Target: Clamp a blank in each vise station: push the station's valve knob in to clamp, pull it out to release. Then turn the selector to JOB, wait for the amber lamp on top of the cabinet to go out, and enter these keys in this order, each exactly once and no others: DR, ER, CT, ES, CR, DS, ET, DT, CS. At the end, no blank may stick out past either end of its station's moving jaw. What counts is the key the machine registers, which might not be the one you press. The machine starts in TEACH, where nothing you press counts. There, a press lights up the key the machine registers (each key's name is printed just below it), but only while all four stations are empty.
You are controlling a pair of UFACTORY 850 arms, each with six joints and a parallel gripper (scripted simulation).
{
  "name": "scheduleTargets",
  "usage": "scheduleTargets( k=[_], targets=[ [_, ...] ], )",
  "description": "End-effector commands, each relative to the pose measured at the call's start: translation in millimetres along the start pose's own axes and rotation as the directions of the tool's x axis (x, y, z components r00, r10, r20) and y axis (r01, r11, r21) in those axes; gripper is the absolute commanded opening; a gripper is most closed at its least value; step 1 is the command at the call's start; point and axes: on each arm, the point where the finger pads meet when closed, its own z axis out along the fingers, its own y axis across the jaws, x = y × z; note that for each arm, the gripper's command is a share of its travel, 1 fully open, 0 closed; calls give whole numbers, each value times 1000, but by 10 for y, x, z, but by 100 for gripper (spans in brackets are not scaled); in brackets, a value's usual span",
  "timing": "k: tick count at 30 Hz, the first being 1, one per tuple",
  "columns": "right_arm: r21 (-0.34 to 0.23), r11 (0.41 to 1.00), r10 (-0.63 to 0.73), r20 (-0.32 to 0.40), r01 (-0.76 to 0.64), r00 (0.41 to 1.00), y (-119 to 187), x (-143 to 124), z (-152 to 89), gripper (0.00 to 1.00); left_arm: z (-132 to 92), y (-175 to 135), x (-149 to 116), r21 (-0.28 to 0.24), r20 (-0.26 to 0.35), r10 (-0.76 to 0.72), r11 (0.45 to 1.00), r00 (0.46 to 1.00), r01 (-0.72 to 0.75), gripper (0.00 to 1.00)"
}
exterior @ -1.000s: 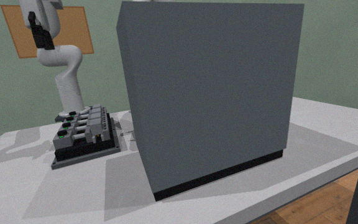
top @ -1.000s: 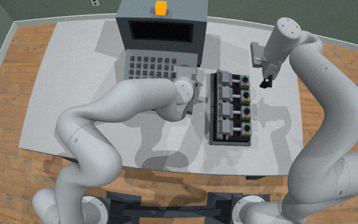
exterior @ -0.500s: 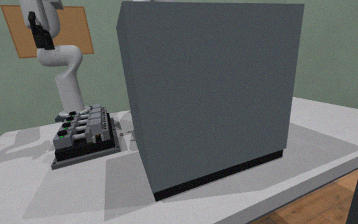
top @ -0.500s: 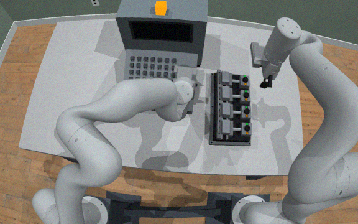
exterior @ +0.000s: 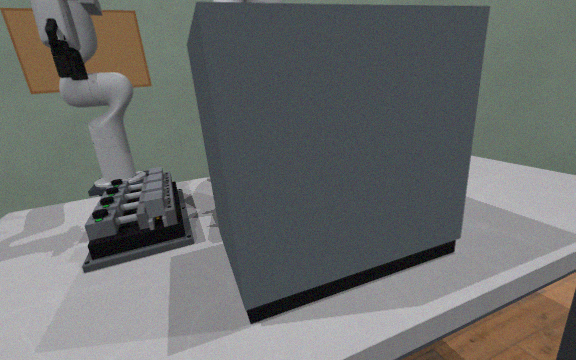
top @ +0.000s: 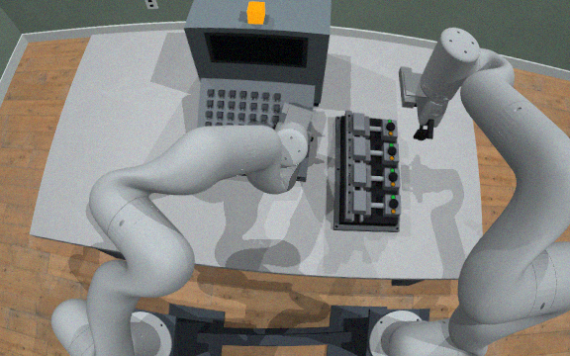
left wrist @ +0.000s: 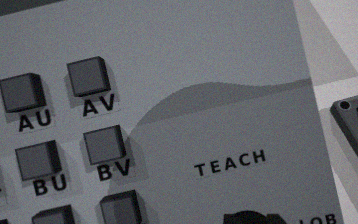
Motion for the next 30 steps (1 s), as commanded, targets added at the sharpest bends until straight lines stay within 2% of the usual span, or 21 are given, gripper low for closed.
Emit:
scheduleTargets(
  k=[1,7,13,21,23,30],
  targets=[
    [-2,1000,0,0,0,1000,6,0,-11,100,-8,1,15,-1,5,112,994,994,-112,0],
    [-2,1000,0,0,0,1000,6,0,-11,100,-8,1,15,-2,5,225,974,974,-225,0],
    [-2,1000,0,0,0,1000,6,0,-11,100,-8,1,15,-2,5,405,914,914,-405,0],
    [-2,1000,0,0,0,1000,6,0,-11,100,-8,1,15,-4,4,634,773,773,-634,0],
    [-2,1000,0,0,0,1000,6,0,-11,100,-8,1,15,-4,4,634,773,773,-634,0],
    [-2,1000,0,0,0,1000,6,0,-11,100,-8,1,15,-4,3,792,610,610,-792,0]
  ],
)
